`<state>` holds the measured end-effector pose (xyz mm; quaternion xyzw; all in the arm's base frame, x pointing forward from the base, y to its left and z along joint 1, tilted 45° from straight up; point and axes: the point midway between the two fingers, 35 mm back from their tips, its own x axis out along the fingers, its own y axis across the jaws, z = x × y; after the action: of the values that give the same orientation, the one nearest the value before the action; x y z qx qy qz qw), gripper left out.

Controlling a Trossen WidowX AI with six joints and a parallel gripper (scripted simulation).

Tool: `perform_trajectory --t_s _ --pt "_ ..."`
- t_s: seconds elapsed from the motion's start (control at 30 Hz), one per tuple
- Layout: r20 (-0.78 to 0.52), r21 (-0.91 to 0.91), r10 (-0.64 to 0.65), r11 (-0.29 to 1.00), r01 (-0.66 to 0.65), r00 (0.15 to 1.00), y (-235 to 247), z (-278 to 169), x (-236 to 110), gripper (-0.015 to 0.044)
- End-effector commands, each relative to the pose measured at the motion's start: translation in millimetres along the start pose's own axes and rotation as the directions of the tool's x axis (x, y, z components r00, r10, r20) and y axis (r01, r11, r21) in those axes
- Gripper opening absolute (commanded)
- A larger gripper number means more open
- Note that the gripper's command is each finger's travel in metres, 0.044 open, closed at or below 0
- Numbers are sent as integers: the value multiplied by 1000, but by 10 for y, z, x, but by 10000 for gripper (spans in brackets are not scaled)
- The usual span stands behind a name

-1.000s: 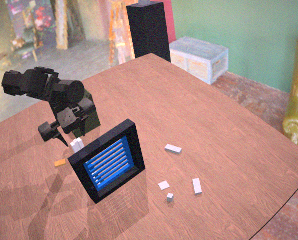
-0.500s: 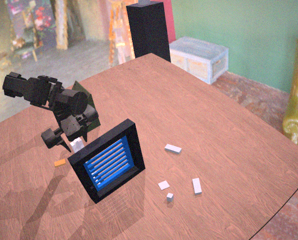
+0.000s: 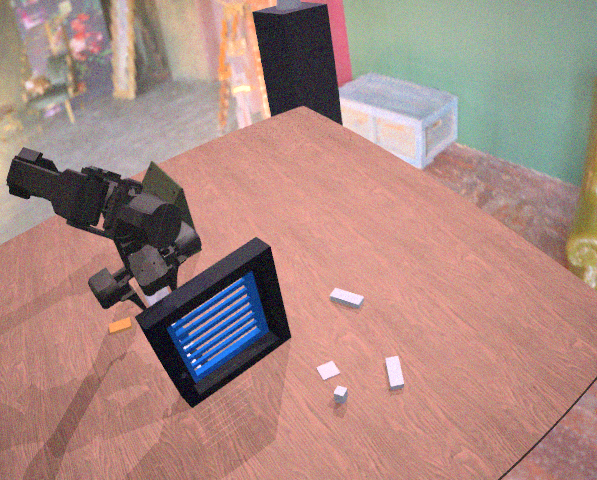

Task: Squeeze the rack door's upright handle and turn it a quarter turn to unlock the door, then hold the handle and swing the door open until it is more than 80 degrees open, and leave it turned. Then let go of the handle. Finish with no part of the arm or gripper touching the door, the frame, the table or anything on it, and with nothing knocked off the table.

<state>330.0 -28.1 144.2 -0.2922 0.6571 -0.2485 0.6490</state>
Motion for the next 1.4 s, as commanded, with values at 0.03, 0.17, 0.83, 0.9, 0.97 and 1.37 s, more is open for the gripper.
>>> perform_trajectory --t_s 0.03,0.17,0.83,0.9,0.97,1.37 --pt "-6 -8 -4 1000 4 1000 1 -9 30 164" --pt "-6 -8 -4 1000 4 1000 1 -9 30 78" --pt "-6 353 -4 936 6 1000 1 -9 30 23" --pt "-6 443 -4 897 6 1000 1 -9 30 23" --pt "-6 529 -4 849 6 1000 1 -9 30 23" --pt "-6 912 -4 410 7 1000 2 -9 31 23"
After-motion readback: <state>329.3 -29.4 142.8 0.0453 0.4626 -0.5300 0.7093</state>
